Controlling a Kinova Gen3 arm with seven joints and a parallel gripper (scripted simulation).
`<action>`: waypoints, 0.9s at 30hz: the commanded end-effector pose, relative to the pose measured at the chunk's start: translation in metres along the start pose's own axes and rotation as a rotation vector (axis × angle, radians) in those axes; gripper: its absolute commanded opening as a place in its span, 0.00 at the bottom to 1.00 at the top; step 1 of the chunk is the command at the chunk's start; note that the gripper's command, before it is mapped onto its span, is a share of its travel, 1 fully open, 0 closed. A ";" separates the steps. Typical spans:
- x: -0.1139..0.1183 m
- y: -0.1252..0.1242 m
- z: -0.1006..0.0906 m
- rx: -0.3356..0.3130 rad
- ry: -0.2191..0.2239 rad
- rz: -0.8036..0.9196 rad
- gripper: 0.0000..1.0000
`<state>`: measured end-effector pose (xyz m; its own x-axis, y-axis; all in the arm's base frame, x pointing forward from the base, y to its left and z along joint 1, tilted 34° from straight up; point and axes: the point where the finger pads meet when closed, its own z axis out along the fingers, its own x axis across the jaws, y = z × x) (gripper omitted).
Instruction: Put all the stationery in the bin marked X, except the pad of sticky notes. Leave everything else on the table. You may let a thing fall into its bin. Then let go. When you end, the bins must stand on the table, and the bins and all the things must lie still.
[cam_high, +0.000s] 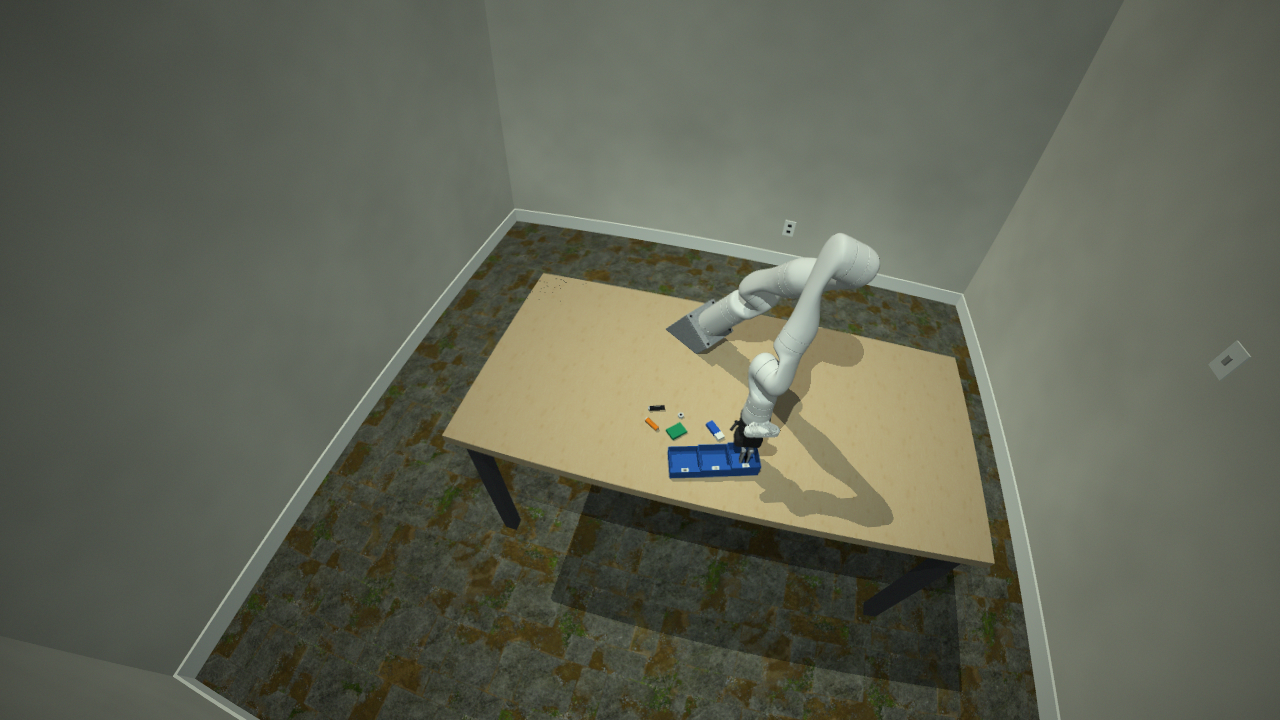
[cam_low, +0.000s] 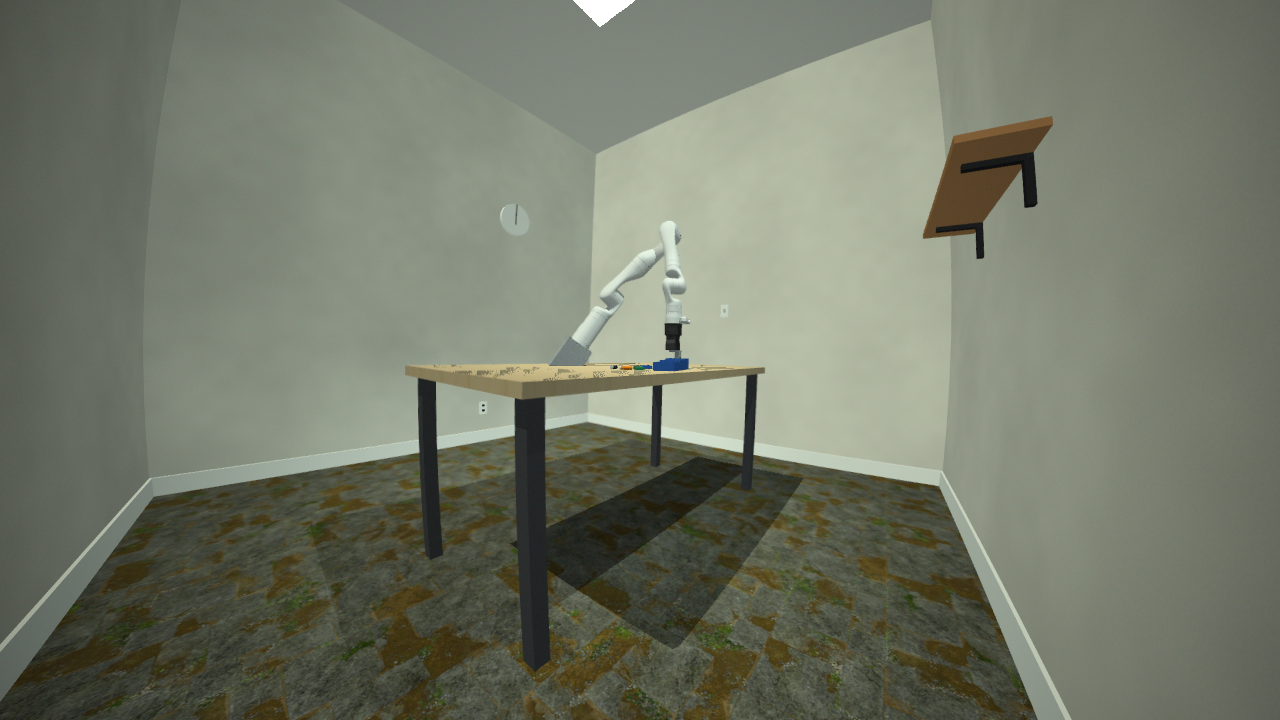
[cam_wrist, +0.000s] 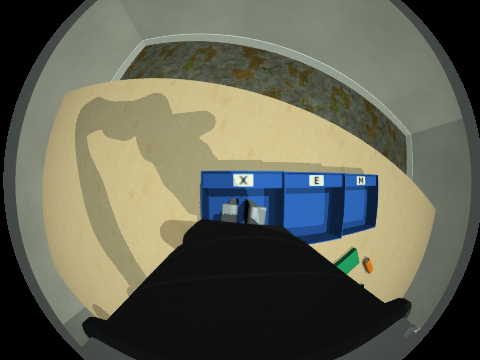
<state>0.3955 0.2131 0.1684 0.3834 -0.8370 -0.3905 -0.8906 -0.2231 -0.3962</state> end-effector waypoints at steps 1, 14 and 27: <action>0.000 -0.001 -0.003 0.002 0.001 0.000 0.31; 0.000 -0.001 -0.018 0.002 0.001 0.000 0.31; 0.000 -0.001 -0.046 0.002 0.001 0.000 0.31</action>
<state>0.3821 0.1952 0.1947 0.3814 -0.8346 -0.3975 -0.8961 -0.2282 -0.3807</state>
